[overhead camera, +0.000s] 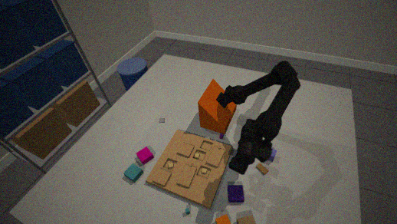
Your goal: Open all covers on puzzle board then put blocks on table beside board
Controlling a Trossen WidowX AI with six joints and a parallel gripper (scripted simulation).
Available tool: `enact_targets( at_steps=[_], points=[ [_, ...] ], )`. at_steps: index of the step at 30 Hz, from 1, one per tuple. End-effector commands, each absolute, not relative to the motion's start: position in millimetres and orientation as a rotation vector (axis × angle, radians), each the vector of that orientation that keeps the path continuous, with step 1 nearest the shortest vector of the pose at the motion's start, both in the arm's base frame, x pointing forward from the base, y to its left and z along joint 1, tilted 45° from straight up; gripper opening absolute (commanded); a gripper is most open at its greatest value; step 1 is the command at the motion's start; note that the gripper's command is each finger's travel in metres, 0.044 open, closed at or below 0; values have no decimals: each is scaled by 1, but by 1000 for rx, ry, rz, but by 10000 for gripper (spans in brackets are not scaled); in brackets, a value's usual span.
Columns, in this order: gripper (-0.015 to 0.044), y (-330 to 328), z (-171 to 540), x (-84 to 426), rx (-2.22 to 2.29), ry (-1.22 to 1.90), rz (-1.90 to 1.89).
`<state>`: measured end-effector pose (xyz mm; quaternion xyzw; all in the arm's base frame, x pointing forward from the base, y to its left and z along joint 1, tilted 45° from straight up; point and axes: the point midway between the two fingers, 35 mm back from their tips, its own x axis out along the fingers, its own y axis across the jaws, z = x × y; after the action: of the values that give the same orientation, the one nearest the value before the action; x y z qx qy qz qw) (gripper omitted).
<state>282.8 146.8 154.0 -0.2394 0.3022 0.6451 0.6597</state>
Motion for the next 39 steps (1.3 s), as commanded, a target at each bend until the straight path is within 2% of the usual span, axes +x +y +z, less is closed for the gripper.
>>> enact_targets(
  at_steps=[1, 39],
  points=[
    [80, 151, 148, 282, -542, 694, 1459],
    [80, 195, 106, 277, -535, 688, 1461]
  ],
)
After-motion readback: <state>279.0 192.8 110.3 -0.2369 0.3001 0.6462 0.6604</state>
